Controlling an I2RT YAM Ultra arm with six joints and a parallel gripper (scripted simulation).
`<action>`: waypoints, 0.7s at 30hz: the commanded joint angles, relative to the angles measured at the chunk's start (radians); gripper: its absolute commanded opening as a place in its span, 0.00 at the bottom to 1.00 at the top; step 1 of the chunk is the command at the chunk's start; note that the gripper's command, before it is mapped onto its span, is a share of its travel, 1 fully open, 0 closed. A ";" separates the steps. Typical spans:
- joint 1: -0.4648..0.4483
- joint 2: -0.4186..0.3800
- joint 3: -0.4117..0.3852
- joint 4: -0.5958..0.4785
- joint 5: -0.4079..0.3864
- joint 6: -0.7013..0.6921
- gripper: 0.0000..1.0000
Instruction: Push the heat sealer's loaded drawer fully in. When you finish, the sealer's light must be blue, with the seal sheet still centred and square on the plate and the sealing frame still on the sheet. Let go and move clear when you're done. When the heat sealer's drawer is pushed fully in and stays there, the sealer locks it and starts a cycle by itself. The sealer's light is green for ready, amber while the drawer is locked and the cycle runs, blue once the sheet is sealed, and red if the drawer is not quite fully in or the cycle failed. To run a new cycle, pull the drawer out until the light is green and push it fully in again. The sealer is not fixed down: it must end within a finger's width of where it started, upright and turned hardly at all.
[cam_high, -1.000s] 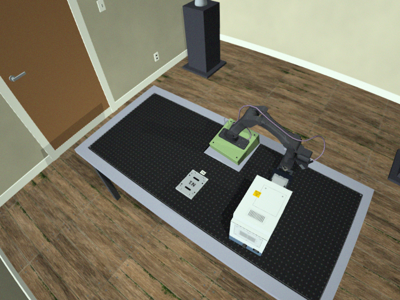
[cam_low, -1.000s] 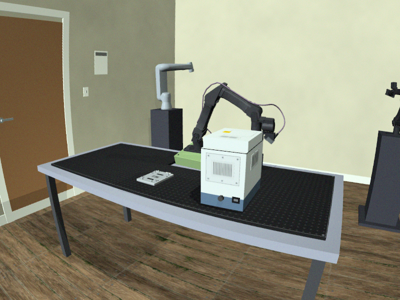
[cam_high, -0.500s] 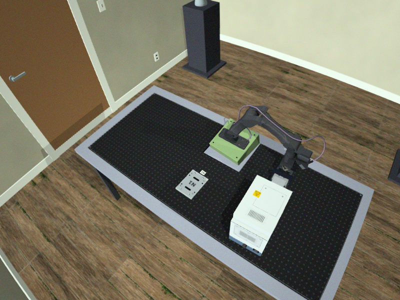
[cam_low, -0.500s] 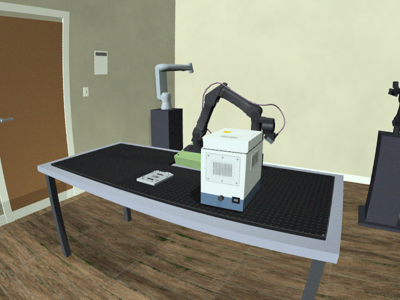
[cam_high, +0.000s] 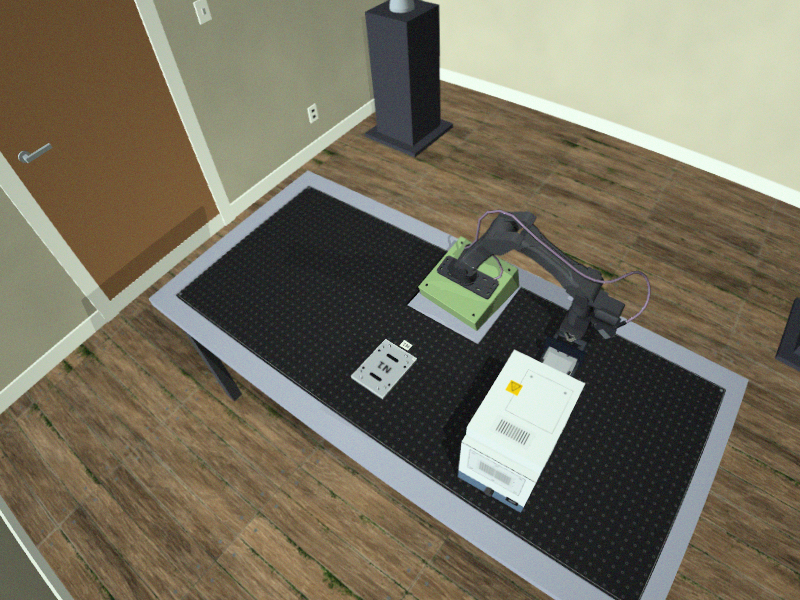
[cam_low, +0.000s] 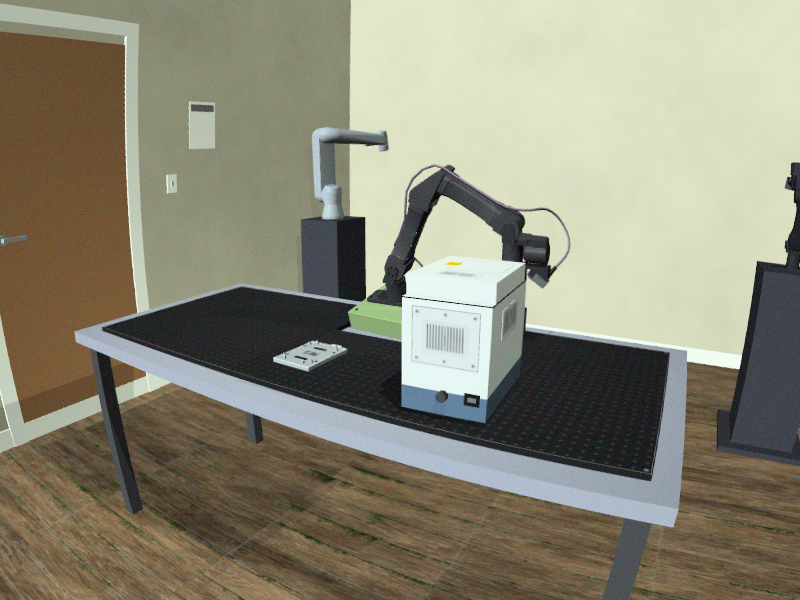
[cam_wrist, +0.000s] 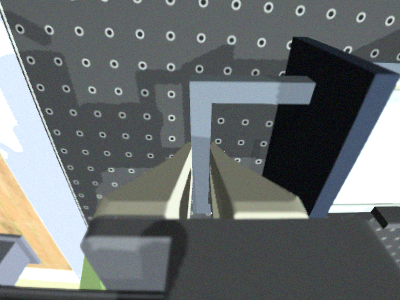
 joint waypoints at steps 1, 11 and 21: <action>-0.022 -0.021 0.028 0.018 0.014 -0.021 0.00; -0.055 -0.017 0.037 0.004 0.014 -0.056 0.00; -0.097 -0.020 0.053 0.004 0.015 -0.098 0.00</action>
